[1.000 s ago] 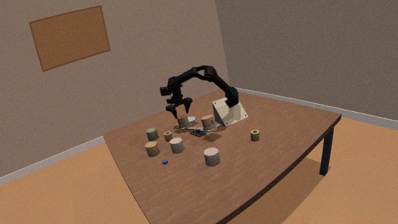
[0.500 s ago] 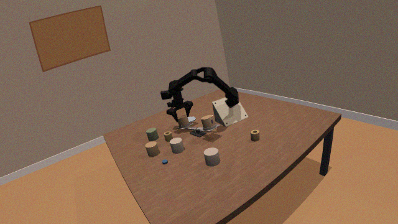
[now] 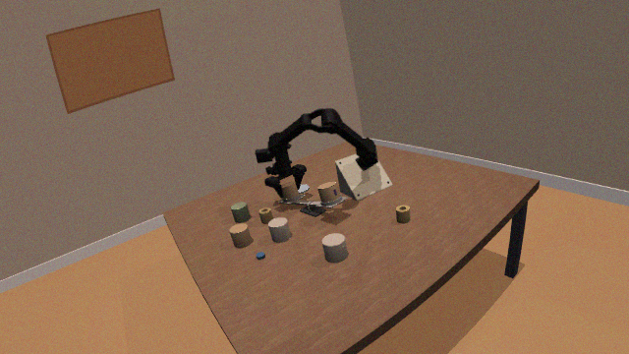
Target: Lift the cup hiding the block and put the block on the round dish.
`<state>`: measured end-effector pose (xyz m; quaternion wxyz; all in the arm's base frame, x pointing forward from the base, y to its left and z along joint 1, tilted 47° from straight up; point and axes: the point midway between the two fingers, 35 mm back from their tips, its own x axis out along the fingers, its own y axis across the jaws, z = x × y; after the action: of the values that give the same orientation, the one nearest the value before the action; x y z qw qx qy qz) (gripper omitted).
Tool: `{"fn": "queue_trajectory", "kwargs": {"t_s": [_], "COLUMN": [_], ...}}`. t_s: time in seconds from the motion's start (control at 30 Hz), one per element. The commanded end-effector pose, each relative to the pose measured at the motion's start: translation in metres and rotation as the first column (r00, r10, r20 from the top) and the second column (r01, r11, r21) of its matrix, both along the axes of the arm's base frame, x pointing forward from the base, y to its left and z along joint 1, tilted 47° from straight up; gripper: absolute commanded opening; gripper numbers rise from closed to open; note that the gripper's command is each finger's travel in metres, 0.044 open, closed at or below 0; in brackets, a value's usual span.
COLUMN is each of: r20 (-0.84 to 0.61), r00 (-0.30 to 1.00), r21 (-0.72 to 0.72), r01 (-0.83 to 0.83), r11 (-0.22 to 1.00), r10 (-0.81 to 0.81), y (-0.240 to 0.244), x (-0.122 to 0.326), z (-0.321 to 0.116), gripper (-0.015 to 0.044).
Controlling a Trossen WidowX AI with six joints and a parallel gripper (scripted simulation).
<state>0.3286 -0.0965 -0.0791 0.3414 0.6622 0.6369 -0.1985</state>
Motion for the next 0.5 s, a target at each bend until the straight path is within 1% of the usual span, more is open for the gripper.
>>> {"fn": "queue_trajectory", "kwargs": {"t_s": [0.0, 0.07, 0.33, 0.47], "r20": [-0.001, -0.001, -0.001, -0.001], "r00": [1.000, 1.000, 1.000, 1.000], "r21": [0.005, 0.005, 0.005, 0.005], "r01": [0.005, 0.005, 0.005, 0.005], "r11": [1.000, 1.000, 1.000, 1.000], "r10": [-0.005, -0.005, -0.005, -0.005], "y": [0.0021, 0.0021, 0.0021, 0.0012], "x": [0.0000, 0.0000, 0.0000, 0.0001], "z": [-0.0026, -0.0026, -0.0026, -0.0019], "gripper": [0.0414, 0.0361, 0.0308, 0.0203]}}
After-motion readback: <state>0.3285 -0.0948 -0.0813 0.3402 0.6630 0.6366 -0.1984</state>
